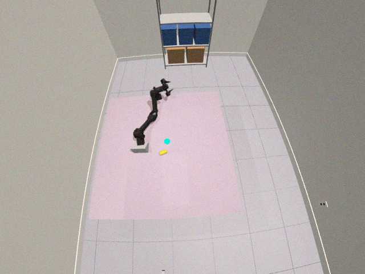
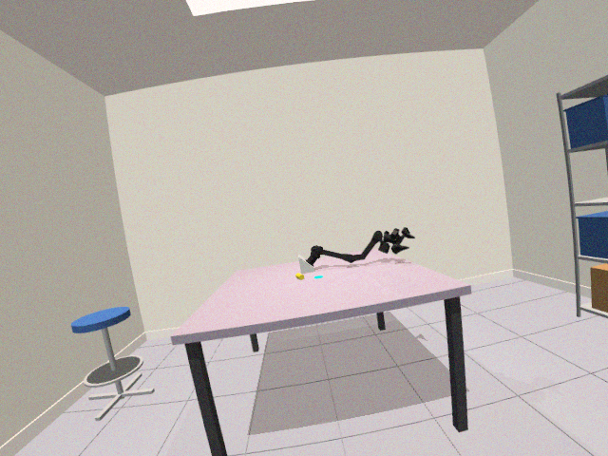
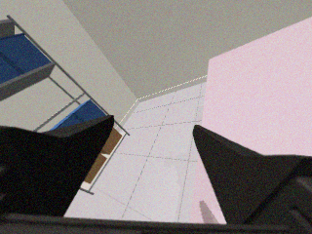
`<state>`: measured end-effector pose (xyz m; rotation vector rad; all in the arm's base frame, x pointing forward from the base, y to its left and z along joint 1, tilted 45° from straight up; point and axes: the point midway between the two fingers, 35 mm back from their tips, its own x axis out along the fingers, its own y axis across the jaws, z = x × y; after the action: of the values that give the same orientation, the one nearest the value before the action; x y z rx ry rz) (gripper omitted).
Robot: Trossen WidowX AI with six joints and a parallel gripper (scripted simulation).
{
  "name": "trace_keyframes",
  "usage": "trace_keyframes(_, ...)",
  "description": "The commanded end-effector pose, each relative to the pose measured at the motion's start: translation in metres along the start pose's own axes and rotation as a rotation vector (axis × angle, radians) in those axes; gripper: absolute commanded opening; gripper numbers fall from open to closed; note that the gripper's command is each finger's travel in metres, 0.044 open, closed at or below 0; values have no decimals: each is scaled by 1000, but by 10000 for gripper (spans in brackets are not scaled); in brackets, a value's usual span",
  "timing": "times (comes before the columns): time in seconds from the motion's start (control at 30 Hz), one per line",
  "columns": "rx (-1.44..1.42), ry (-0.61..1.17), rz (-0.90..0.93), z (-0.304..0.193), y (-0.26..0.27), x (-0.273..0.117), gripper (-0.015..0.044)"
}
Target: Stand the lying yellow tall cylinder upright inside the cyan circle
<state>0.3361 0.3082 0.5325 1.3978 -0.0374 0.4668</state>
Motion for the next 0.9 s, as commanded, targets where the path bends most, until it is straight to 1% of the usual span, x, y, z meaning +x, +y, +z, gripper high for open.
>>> trace_keyframes(0.0,3,0,3,0,1,0,374)
trace_keyframes(0.07,24,-1,24,3,10,-4,321)
trace_keyframes(0.1,42,-2,43,5,17,-8,309)
trace_keyframes(0.3,226,-10,223,32,86,-46,309)
trace_keyframes(0.53,460,-15,432,79,155,-101,309)
trace_keyframes(0.73,635,-21,579,123,194,-144,309)
trace_keyframes(0.87,765,-33,688,160,216,-177,309)
